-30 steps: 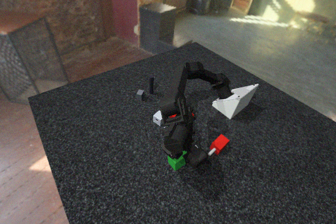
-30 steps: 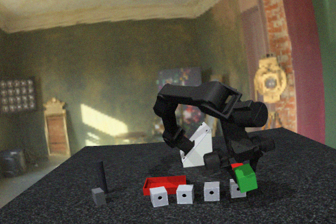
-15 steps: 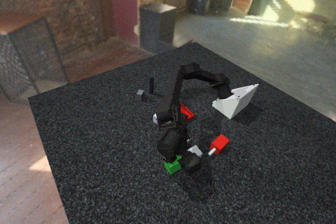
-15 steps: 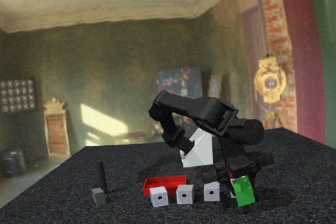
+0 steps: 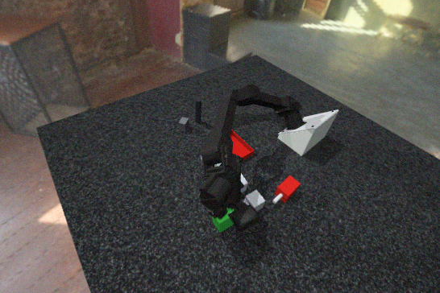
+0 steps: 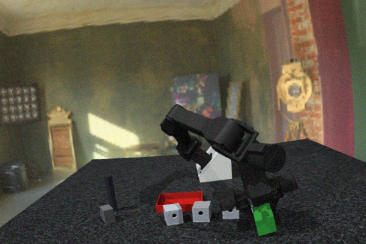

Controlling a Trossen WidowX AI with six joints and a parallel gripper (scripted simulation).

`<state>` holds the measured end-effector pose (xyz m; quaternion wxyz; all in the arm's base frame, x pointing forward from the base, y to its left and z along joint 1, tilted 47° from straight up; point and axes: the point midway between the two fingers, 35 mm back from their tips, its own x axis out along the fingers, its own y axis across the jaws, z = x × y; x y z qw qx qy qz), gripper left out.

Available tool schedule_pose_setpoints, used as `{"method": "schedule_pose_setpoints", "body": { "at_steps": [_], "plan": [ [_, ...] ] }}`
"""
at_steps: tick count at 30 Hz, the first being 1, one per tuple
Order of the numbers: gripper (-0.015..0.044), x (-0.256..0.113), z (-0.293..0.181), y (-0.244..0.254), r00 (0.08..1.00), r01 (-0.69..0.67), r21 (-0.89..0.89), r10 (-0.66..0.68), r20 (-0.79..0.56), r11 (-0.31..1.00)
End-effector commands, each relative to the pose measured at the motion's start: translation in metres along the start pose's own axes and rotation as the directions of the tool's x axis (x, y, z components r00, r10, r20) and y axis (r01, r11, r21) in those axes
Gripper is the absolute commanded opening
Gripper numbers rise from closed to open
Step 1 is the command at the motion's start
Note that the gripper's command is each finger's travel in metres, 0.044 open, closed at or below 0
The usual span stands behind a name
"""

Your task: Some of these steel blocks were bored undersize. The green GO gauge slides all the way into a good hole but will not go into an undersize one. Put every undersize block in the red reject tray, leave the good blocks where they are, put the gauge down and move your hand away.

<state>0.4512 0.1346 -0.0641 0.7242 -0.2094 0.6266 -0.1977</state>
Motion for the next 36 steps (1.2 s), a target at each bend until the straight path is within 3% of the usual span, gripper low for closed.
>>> {"method": "schedule_pose_setpoints", "body": {
  "at_steps": [1, 36],
  "plan": [
    [0.0000, 0.000, 0.002, 0.005, 1.000, -0.002, -0.012, 0.002, 0.013, 1.000],
    [0.0000, 0.009, -0.008, 0.001, 1.000, -0.001, -0.014, 0.001, 0.029, 1.000]
  ]
}}
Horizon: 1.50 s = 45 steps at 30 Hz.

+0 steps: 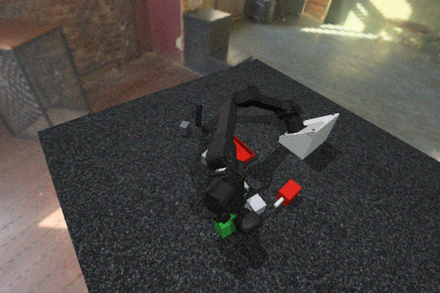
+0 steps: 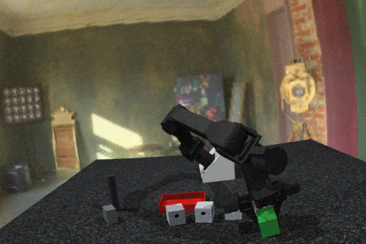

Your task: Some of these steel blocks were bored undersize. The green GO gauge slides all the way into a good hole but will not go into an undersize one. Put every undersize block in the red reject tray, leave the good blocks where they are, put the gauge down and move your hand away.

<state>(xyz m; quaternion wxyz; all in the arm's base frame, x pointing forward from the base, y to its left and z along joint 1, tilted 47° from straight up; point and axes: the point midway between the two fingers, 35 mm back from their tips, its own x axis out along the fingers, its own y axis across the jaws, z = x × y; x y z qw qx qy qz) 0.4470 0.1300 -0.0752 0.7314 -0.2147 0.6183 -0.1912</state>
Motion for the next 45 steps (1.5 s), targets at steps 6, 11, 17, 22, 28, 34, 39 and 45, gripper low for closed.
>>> {"method": "schedule_pose_setpoints", "body": {
  "at_steps": [6, 11, 17, 22, 28, 34, 39, 45],
  "plan": [
    [0.0000, -0.0025, -0.0039, -0.0027, 1.000, 0.001, -0.005, -0.001, 0.005, 1.000],
    [0.0000, -0.0039, -0.0033, -0.0031, 1.000, 0.001, -0.005, -0.001, 0.005, 1.000],
    [0.0000, -0.0055, -0.0006, -0.0025, 1.000, 0.001, -0.004, -0.001, 0.006, 1.000],
    [0.0000, -0.0062, 0.0007, -0.0022, 1.000, 0.001, -0.004, -0.001, 0.006, 1.000],
    [0.0000, -0.0062, 0.0014, -0.0011, 1.000, 0.001, -0.004, -0.001, 0.007, 1.000],
    [0.0000, -0.0056, 0.0032, 0.0026, 1.000, 0.001, -0.003, -0.001, 0.007, 1.000],
    [0.0000, -0.0056, 0.0033, 0.0030, 1.000, 0.001, -0.003, -0.001, 0.007, 1.000],
    [0.0000, -0.0066, 0.0017, 0.0020, 1.000, 0.001, -0.003, -0.001, 0.007, 1.000]
  ]
}}
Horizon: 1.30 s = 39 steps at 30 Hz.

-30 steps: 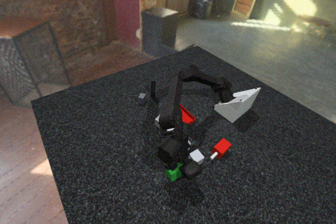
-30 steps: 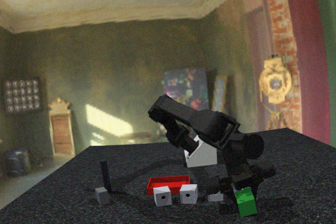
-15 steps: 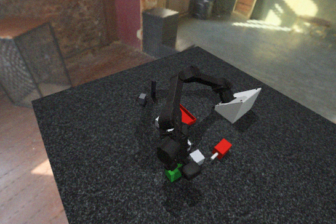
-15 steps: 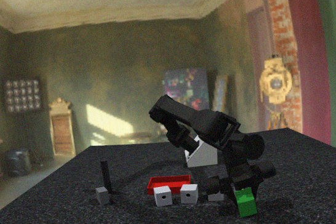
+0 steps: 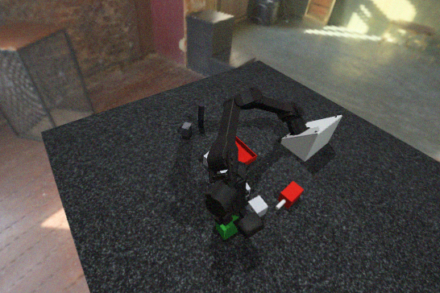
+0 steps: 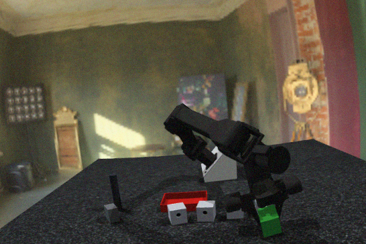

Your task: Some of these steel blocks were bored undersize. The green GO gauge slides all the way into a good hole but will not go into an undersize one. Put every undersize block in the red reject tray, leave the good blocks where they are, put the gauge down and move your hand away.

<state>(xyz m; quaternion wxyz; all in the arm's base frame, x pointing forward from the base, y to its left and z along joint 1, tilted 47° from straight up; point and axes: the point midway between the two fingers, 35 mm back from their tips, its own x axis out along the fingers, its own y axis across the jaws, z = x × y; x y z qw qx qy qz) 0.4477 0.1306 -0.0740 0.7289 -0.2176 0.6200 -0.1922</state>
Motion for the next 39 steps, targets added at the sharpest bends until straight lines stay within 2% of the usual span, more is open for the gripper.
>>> {"method": "schedule_pose_setpoints", "body": {
  "at_steps": [1, 39],
  "plan": [
    [0.0000, -0.0056, 0.0003, 0.0018, 1.000, -0.005, 0.002, 0.005, 0.012, 1.000],
    [0.0000, -0.0047, -0.0018, 0.0037, 1.000, -0.005, 0.002, 0.005, 0.012, 1.000]
  ]
}}
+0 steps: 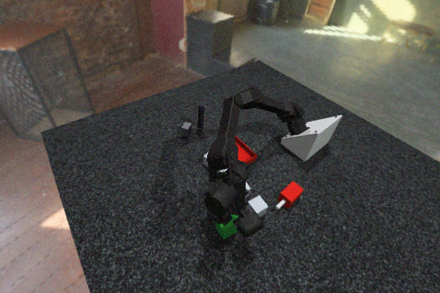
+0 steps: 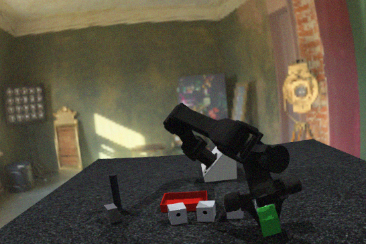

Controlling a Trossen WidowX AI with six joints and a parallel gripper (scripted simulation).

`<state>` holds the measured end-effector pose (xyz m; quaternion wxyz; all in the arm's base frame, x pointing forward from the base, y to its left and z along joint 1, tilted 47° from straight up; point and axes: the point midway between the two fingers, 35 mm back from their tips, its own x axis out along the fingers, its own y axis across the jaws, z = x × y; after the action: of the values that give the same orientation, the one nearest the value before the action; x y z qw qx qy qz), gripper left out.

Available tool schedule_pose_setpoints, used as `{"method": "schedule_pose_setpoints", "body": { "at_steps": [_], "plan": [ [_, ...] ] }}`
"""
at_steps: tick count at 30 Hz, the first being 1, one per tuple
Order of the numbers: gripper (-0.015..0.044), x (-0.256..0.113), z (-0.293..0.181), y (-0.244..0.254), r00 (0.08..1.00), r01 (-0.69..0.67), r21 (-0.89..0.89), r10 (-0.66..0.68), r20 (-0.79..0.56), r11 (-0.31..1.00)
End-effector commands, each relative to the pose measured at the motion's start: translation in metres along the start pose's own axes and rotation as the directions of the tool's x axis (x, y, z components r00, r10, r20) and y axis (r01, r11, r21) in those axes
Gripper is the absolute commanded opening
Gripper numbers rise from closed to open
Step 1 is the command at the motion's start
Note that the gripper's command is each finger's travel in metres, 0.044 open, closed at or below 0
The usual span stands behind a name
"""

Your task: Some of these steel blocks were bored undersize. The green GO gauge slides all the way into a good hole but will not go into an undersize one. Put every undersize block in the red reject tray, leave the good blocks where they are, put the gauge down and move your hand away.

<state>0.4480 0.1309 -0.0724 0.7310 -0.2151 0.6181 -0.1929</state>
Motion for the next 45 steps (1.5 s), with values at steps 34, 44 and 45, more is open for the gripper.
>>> {"method": "schedule_pose_setpoints", "body": {
  "at_steps": [34, 44, 45],
  "plan": [
    [0.0000, -0.0052, -0.0006, 0.0034, 1.000, -0.003, -0.004, 0.003, 0.009, 1.000],
    [0.0000, -0.0026, -0.0003, 0.0025, 1.000, -0.003, -0.004, 0.003, 0.009, 1.000],
    [0.0000, -0.0026, -0.0003, 0.0025, 1.000, -0.003, -0.004, 0.003, 0.009, 1.000]
  ]
}}
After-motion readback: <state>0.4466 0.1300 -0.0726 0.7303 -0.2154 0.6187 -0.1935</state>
